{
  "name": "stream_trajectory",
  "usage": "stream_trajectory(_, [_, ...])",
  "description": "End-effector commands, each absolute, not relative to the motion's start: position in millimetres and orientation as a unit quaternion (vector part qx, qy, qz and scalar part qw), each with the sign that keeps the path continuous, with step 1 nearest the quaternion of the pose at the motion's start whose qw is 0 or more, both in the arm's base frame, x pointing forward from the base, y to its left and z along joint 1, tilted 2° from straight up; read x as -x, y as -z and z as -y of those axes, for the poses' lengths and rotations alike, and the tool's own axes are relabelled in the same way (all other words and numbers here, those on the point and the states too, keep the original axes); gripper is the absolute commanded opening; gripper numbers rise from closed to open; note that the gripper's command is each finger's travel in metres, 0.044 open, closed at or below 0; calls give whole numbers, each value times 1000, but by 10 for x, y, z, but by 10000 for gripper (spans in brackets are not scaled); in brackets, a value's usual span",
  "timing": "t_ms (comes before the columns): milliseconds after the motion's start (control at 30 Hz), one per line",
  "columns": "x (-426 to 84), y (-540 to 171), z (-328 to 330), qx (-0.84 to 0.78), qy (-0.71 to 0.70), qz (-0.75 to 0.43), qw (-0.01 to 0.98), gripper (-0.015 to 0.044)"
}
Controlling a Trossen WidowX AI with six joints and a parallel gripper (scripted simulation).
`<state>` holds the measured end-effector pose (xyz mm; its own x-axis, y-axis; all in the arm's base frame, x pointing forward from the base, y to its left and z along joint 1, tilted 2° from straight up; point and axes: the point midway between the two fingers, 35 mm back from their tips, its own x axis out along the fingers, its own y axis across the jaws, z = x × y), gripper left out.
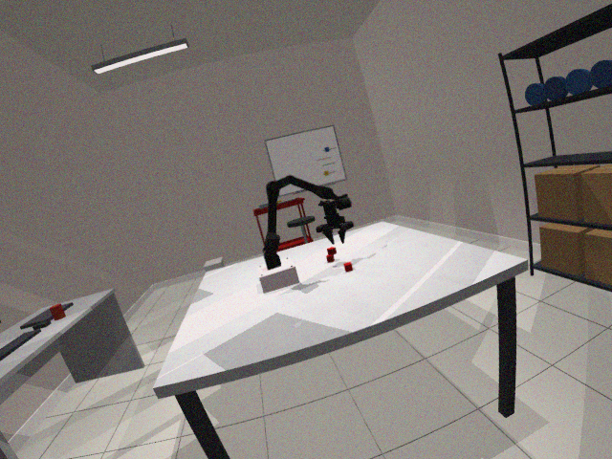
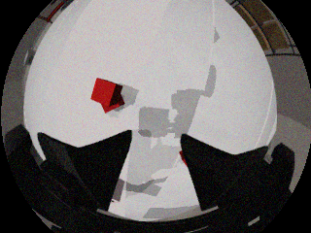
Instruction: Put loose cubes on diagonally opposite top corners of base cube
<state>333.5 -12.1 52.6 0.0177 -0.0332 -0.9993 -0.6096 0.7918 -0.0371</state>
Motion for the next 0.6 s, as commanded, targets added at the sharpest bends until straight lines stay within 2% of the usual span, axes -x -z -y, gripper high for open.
stream_trajectory(0, [-3342,-619,455,287,-260,-649,655,265])
stream_trajectory(567, [-3132,-859,1467,453,-422,-564,547,265])
